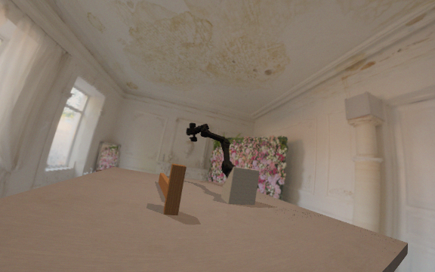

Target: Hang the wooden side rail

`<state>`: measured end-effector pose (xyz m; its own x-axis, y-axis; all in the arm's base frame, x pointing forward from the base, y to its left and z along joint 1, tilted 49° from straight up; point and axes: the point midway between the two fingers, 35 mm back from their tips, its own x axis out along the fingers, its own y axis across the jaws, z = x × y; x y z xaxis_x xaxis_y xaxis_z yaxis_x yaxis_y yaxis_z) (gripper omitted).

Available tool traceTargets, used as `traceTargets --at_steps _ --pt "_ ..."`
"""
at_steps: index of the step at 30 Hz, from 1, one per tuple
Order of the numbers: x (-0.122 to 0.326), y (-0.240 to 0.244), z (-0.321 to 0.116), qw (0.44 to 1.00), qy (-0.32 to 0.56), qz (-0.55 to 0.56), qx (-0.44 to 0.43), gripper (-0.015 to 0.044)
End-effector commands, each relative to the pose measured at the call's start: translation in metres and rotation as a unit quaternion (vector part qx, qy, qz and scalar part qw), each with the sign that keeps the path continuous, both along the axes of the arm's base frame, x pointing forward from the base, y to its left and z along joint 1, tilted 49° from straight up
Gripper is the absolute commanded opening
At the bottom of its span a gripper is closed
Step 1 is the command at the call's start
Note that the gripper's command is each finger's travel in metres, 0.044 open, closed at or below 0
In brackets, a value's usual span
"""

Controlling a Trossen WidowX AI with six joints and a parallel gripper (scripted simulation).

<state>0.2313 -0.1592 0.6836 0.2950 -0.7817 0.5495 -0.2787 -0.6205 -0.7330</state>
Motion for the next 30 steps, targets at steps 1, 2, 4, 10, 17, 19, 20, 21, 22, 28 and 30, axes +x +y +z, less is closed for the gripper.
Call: traceTargets --at_steps 1,2,4,10,17,19,20,21,22,28,30 --pt "0.002 0.000 -0.001 1.000 -0.002 0.003 0.002 0.0426" --pt "0.007 0.000 -0.004 1.000 -0.007 0.014 0.007 0.0440" --pt "0.025 0.002 -0.014 0.998 -0.026 0.050 0.029 0.0440" --pt "0.082 0.011 -0.052 0.977 -0.086 0.161 0.109 0.0440" --pt "0.143 0.031 -0.104 0.926 -0.155 0.267 0.216 0.0440" --pt "0.158 0.038 -0.119 0.907 -0.174 0.292 0.249 0.0440" --pt "0.166 0.041 -0.127 0.897 -0.184 0.303 0.265 0.0440" --pt "0.173 0.046 -0.135 0.887 -0.192 0.313 0.281 0.0440" --pt "0.179 0.050 -0.144 0.876 -0.199 0.323 0.297 0.0440" --pt "0.215 0.078 -0.195 0.809 -0.244 0.365 0.391 0.0440" --pt "0.225 0.088 -0.213 0.784 -0.259 0.374 0.422 0.0440"
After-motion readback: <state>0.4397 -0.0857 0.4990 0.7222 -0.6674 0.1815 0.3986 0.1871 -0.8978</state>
